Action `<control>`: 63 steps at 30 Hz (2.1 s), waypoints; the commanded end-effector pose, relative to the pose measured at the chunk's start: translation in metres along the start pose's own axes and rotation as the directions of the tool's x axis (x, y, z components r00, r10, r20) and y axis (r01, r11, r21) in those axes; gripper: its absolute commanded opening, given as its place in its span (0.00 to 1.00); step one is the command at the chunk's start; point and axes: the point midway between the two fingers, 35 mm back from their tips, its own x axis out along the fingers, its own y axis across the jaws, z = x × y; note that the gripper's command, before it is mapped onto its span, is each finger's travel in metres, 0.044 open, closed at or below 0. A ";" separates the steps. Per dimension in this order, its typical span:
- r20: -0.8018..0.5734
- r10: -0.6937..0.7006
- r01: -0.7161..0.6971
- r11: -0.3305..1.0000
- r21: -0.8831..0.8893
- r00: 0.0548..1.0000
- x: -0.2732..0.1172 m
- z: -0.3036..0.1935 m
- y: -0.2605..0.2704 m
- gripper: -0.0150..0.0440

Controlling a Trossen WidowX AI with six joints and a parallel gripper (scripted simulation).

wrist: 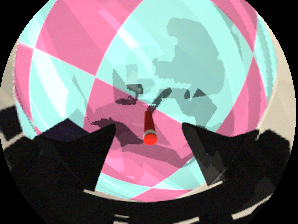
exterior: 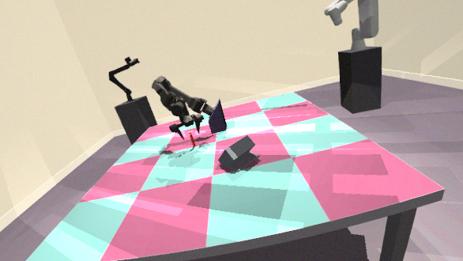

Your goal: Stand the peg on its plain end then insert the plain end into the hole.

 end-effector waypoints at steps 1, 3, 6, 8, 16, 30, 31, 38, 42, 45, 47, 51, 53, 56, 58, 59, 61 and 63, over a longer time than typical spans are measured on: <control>-0.003 -0.005 0.005 1.000 -0.005 1.000 0.007 -0.001 0.000 1.00; -0.004 -0.006 0.006 1.000 -0.005 1.000 0.010 -0.002 0.000 1.00; -0.005 -0.008 0.008 1.000 -0.005 1.000 0.015 -0.002 0.000 1.00; -0.006 -0.009 0.009 1.000 -0.005 1.000 0.018 -0.003 0.000 1.00; -0.004 -0.005 0.005 1.000 0.000 1.000 0.017 -0.003 0.000 0.78; -0.004 -0.005 0.005 1.000 0.000 1.000 0.017 -0.003 0.000 0.29; -0.004 -0.005 0.005 1.000 0.000 1.000 0.017 -0.003 0.000 0.28; -0.002 -0.002 0.002 1.000 0.000 1.000 0.010 -0.001 0.000 0.25; 0.001 0.002 -0.002 1.000 -0.002 1.000 -0.003 0.001 0.000 0.25; 0.002 0.004 -0.004 1.000 -0.003 1.000 -0.012 0.002 0.001 0.25; 0.002 0.004 -0.004 1.000 -0.003 1.000 -0.018 0.003 0.001 0.25; 0.001 0.004 -0.004 1.000 -0.004 1.000 -0.031 0.004 0.002 0.25; 0.001 0.003 -0.003 1.000 -0.005 1.000 -0.037 0.004 0.002 0.25; -0.001 0.001 -0.001 1.000 -0.005 1.000 -0.046 0.004 0.002 0.25; -0.003 -0.001 0.001 1.000 -0.006 1.000 -0.052 0.004 0.002 0.25; -0.003 -0.003 0.003 1.000 -0.006 1.000 -0.055 0.004 0.002 0.25; -0.005 -0.005 0.005 1.000 -0.006 1.000 -0.061 0.004 0.002 0.25; -0.005 -0.006 0.006 1.000 -0.006 1.000 -0.062 0.004 0.002 0.25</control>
